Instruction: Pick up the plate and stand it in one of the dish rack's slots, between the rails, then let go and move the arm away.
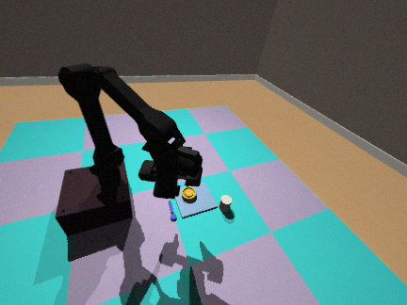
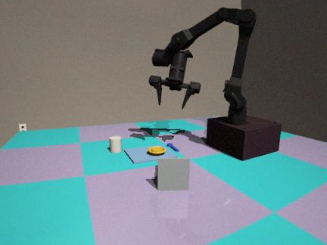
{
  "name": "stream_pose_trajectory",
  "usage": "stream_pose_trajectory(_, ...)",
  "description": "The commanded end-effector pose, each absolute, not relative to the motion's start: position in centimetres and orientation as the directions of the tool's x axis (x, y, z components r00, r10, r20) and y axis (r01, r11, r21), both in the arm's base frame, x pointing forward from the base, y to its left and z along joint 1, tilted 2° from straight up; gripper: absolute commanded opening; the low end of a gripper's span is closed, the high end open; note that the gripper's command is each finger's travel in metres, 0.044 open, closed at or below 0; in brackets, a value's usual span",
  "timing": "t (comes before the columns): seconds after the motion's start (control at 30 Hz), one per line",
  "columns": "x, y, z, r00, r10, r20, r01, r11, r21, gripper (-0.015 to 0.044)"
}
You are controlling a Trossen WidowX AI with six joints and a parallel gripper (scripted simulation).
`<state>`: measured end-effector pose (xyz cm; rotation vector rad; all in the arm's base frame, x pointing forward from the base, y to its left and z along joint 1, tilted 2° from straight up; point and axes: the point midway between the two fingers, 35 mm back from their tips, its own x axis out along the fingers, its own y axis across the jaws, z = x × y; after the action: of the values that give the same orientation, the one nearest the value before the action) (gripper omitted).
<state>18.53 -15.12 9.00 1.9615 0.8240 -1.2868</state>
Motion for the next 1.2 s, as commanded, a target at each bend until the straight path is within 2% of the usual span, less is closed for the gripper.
stream_pose_trajectory(0.0, 18.6, -15.1, 9.0, 0.322, 0.153, -0.934, 0.787, -0.592, 0.174, 0.04)
stream_pose_trajectory(0.6, 21.2, -14.5, 6.8, 0.239, 0.147, -0.96, 0.971, -0.048, 0.235, 0.04)
stream_pose_trajectory(1.17, 23.7, -13.2, 4.6, 0.158, 0.116, -0.981, 0.841, 0.505, 0.195, 0.04)
